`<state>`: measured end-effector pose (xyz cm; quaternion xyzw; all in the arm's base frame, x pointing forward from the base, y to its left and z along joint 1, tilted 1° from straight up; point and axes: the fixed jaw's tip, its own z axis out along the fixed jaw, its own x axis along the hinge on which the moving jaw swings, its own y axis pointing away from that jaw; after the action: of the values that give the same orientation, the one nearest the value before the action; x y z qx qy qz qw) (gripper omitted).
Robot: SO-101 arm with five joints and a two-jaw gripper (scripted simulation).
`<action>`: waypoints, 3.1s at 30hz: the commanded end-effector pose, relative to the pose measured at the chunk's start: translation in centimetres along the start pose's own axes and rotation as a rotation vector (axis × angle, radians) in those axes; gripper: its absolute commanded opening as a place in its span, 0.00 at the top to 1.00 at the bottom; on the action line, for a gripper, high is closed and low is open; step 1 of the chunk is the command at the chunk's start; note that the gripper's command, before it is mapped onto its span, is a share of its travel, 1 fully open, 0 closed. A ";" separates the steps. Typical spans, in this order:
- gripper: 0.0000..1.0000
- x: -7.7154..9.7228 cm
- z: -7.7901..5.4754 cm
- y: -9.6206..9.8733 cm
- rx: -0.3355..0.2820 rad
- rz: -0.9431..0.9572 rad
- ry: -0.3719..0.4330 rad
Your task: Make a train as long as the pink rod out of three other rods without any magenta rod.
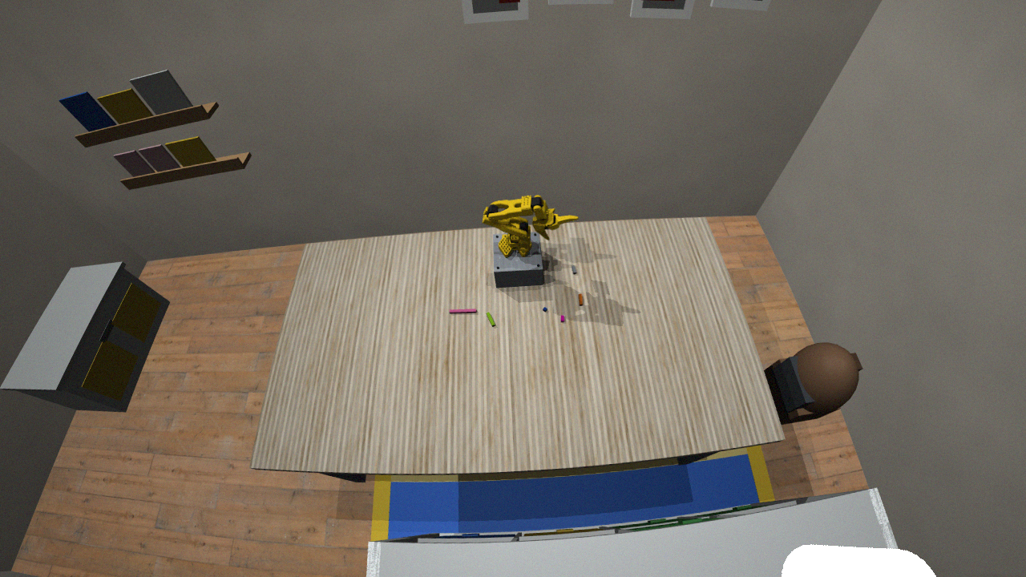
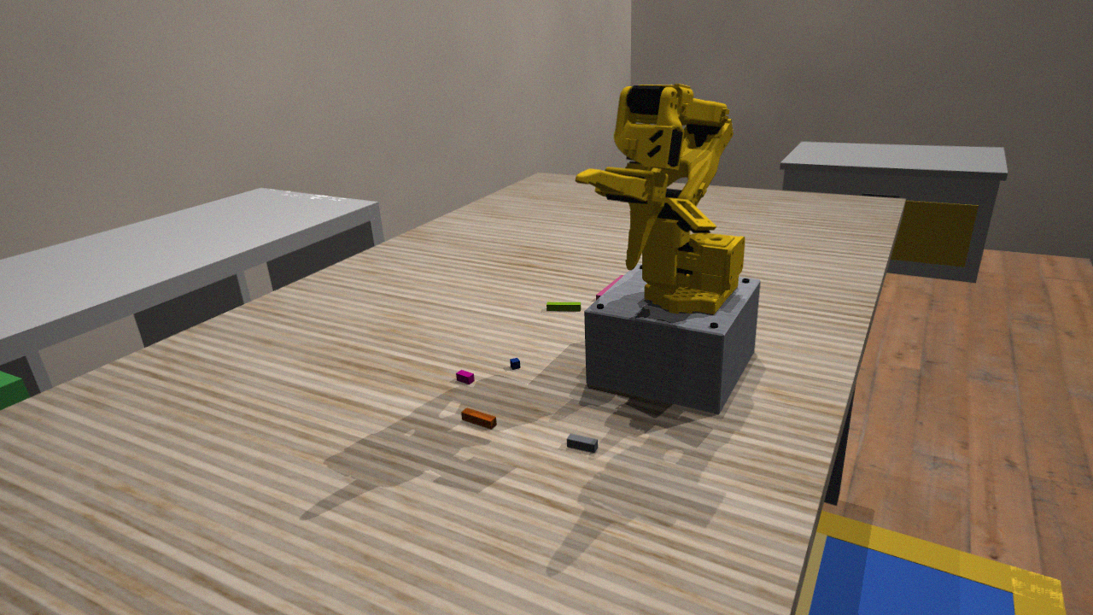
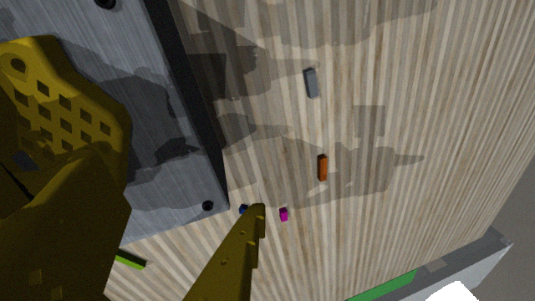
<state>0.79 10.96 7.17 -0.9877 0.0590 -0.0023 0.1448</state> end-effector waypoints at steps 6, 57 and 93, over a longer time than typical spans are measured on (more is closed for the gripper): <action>0.00 -0.2 -0.2 -0.4 0.021 -0.001 -0.006; 0.00 -0.2 -0.2 -0.4 0.025 -0.001 -0.006; 0.52 10.7 5.5 -2.2 -0.164 0.340 0.116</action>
<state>9.04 13.28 4.26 -0.9751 0.2016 -0.0349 0.0851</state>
